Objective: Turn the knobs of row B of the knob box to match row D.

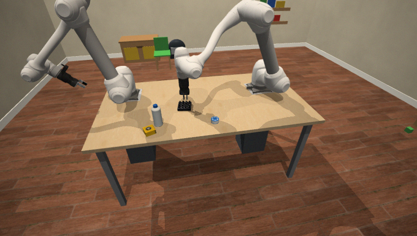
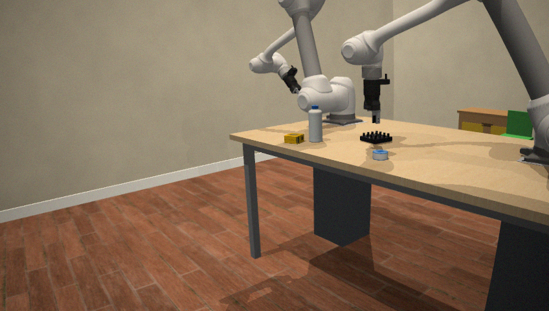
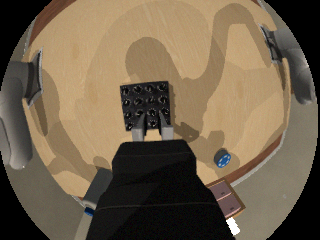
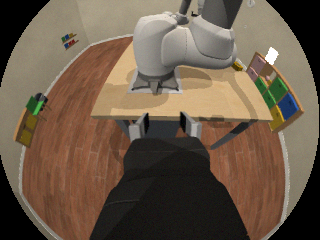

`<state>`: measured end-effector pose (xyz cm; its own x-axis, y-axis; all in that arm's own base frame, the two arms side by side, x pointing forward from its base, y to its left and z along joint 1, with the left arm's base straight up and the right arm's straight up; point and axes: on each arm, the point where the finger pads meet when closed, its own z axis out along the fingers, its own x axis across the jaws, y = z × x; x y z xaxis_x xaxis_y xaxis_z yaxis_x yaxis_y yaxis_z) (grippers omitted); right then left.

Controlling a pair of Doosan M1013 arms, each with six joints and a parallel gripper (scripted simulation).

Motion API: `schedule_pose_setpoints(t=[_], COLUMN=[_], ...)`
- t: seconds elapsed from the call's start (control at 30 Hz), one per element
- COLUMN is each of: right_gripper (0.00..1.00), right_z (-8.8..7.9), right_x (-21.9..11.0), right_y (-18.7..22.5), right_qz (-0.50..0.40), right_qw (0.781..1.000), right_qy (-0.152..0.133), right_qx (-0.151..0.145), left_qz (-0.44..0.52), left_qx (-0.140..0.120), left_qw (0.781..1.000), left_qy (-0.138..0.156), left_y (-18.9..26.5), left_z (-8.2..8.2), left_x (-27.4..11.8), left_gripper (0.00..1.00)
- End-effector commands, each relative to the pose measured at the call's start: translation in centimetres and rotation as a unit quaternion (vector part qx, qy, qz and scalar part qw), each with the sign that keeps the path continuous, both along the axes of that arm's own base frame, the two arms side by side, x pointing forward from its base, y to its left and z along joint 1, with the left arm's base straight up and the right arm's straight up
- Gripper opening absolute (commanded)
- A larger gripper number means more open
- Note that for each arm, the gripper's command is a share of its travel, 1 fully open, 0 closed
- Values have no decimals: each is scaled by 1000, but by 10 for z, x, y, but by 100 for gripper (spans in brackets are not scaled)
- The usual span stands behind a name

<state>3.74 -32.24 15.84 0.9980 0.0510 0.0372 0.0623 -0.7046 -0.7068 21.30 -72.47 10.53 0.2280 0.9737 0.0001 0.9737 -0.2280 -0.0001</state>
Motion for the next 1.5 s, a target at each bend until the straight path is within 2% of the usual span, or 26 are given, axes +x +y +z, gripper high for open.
schedule_pose_setpoints(t=[0.0,0.5,1.47], right_gripper=[100,100,100], right_z=[0,0,0], right_x=[0,0,0], right_y=[0,0,0], right_qz=[0,0,0], right_qw=[1000,1000,1000], right_qy=[0,0,0], right_qx=[0,0,0], left_qz=[0,0,0], left_qx=[-1,-1,-1], left_qw=[1000,1000,1000], left_qy=[0,0,0], left_y=[0,0,0], left_z=[1,-4,-36], left_x=[0,0,0], left_gripper=[46,46,46])
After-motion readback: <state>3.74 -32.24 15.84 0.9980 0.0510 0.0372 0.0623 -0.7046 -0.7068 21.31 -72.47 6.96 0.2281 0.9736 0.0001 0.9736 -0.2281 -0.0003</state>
